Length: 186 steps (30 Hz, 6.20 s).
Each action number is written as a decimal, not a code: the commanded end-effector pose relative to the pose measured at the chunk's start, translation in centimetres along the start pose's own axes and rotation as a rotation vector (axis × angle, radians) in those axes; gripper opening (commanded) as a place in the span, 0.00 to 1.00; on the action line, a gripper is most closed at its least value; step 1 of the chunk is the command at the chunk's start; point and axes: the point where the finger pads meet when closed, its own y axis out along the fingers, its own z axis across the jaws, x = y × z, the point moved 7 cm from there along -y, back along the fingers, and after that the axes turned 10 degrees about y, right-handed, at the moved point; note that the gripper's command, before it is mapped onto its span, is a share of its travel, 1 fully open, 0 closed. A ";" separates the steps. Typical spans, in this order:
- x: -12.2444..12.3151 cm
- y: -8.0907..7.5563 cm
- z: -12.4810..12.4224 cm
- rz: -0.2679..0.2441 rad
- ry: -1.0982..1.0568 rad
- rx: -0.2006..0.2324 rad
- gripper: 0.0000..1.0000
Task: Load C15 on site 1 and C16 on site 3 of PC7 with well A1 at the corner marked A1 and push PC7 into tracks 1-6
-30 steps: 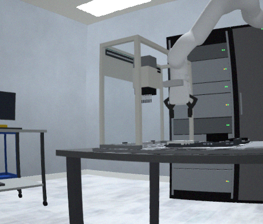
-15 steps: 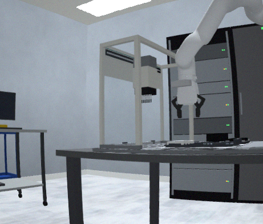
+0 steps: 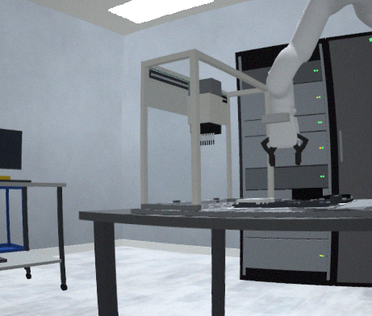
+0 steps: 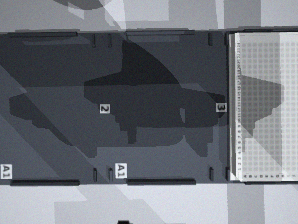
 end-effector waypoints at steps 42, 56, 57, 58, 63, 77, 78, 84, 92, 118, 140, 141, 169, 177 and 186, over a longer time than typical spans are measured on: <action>15.4 -0.1 -12.2 0.001 0.000 0.003 1.00; 15.5 0.0 -12.2 0.001 0.000 0.003 1.00; 15.5 0.0 -12.2 0.001 0.000 0.003 1.00; 15.5 0.0 -12.2 0.001 0.000 0.003 1.00; 15.5 0.9 -12.2 0.001 0.000 0.003 1.00; 15.4 2.9 -12.2 0.001 0.000 0.003 1.00; 15.4 3.0 -12.2 0.001 0.000 0.003 1.00; 15.5 4.0 -12.2 0.001 0.000 0.003 1.00; 15.5 5.0 -12.2 0.001 0.000 0.003 1.00; 15.4 9.0 -12.2 0.001 0.000 0.003 1.00; 15.4 9.6 -12.2 0.001 0.000 0.003 1.00; 15.4 9.7 -12.2 0.001 0.000 0.003 1.00; 15.4 11.1 -12.2 0.001 0.000 0.003 1.00; 15.4 11.1 -12.2 0.001 0.000 0.003 1.00; 15.4 11.0 -12.2 0.001 0.000 0.003 0.00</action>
